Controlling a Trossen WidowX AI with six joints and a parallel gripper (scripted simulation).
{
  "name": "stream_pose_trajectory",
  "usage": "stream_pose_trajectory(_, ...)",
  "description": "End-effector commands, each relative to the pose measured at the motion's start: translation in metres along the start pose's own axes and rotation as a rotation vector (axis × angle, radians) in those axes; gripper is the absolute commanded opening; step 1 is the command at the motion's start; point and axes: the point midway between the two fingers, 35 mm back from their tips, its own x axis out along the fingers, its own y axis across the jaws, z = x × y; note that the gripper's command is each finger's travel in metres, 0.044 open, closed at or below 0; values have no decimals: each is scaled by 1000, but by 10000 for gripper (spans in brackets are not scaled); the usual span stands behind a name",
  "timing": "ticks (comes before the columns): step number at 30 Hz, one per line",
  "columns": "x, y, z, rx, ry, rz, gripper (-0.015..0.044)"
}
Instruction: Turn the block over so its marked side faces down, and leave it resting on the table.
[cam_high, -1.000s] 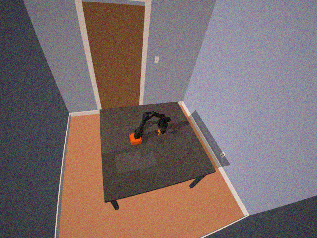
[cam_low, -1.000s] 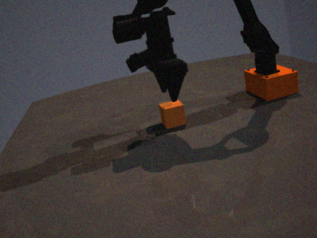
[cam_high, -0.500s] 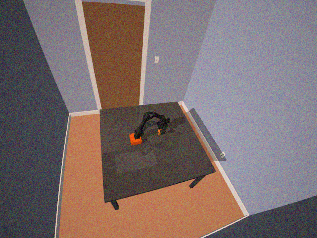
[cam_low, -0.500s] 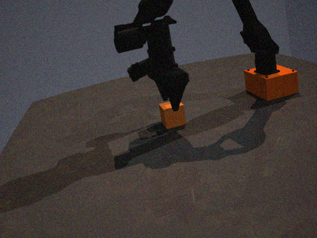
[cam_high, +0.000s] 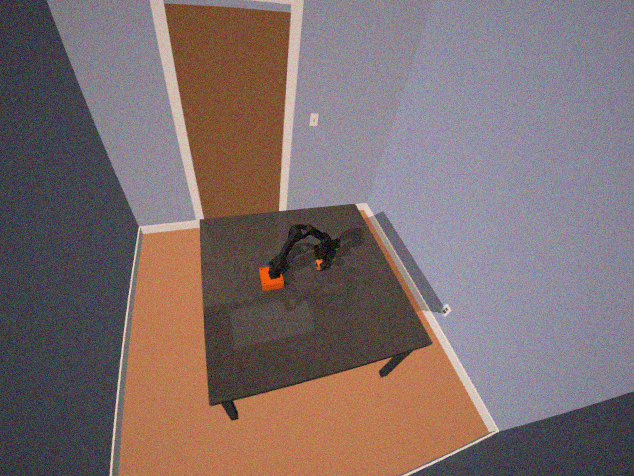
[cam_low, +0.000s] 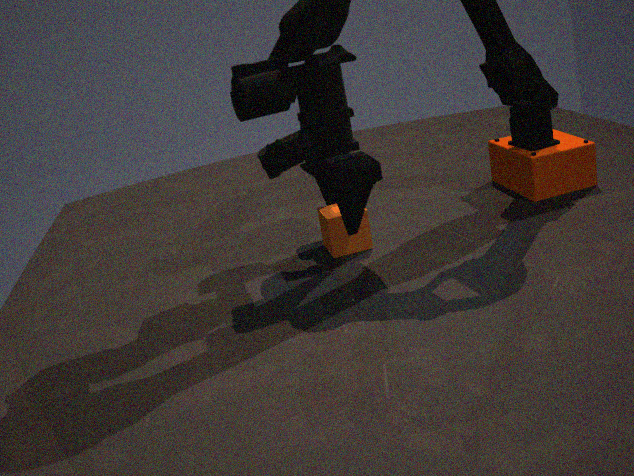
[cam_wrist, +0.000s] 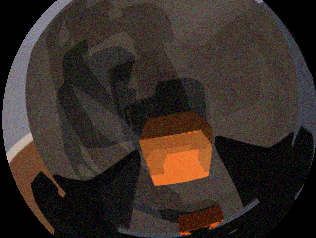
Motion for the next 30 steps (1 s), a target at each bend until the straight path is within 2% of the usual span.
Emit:
stream_pose_trajectory(1, 1, 0, 0, -4, -2, 4, 282)
stream_pose_trajectory(2, 1, 0, 0, -4, -2, 4, 256)
stream_pose_trajectory(22, 1, 0, 0, -4, -2, 4, 123)
stream_pose_trajectory(27, -24, 0, 1, -4, -2, 4, 0)
stream_pose_trajectory(30, -29, 0, 1, -4, -2, 4, 0)
